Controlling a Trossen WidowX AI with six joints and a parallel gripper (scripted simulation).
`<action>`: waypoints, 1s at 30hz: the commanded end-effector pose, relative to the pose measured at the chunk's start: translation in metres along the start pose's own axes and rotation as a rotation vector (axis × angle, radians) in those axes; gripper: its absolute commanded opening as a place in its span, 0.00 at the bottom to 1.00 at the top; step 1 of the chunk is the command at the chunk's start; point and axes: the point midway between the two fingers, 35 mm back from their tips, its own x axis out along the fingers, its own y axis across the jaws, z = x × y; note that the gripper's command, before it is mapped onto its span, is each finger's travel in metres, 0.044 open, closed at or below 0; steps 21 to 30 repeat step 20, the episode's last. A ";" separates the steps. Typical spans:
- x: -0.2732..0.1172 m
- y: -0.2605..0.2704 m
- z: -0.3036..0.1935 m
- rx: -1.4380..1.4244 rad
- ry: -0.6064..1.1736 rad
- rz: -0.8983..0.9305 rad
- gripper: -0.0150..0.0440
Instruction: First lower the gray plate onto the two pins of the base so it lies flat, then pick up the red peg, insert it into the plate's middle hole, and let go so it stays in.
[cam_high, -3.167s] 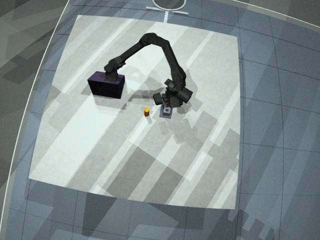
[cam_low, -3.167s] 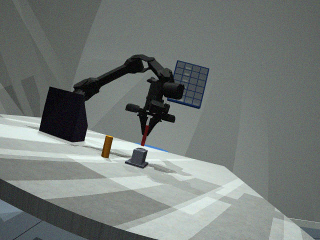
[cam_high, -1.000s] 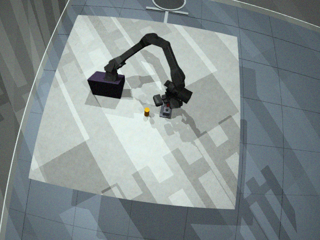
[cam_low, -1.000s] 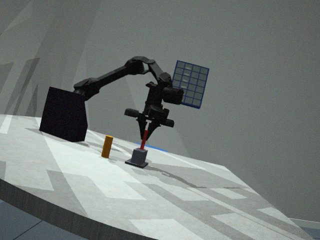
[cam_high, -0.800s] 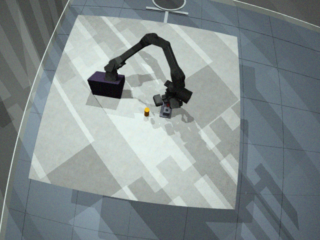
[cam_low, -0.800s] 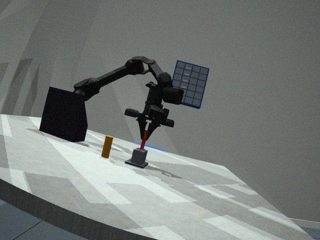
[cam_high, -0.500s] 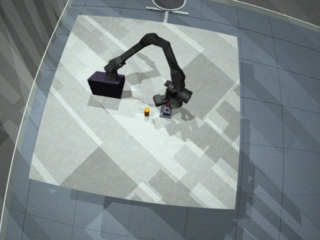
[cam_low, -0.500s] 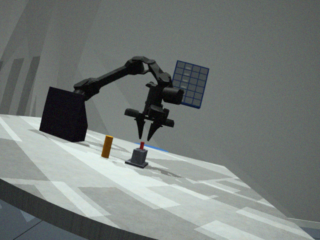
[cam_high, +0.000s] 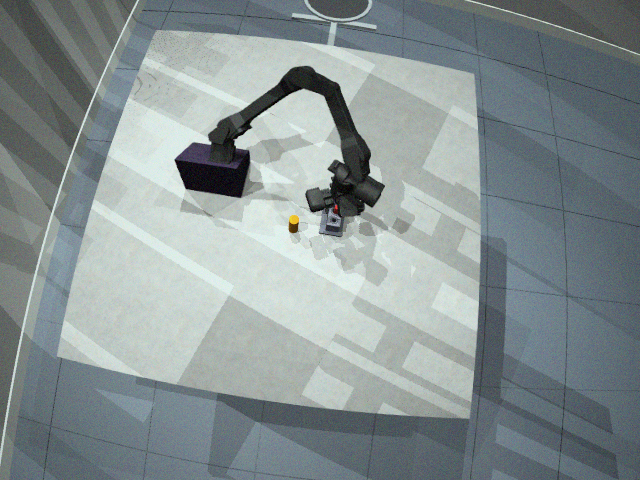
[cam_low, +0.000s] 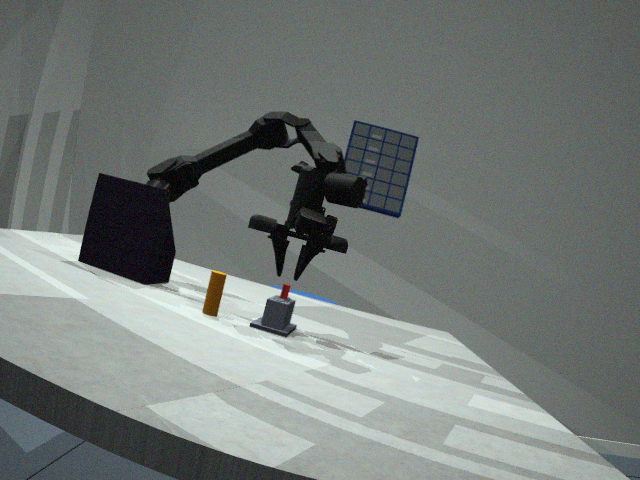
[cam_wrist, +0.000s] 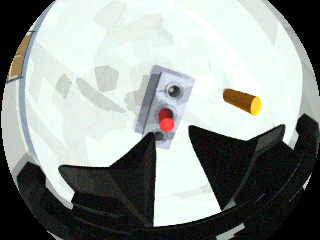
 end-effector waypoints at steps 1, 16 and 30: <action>-0.004 0.000 0.000 -0.003 0.000 0.004 0.51; -0.010 -0.004 0.000 -0.002 0.000 0.003 0.51; -0.012 -0.005 0.000 -0.002 0.000 0.003 0.51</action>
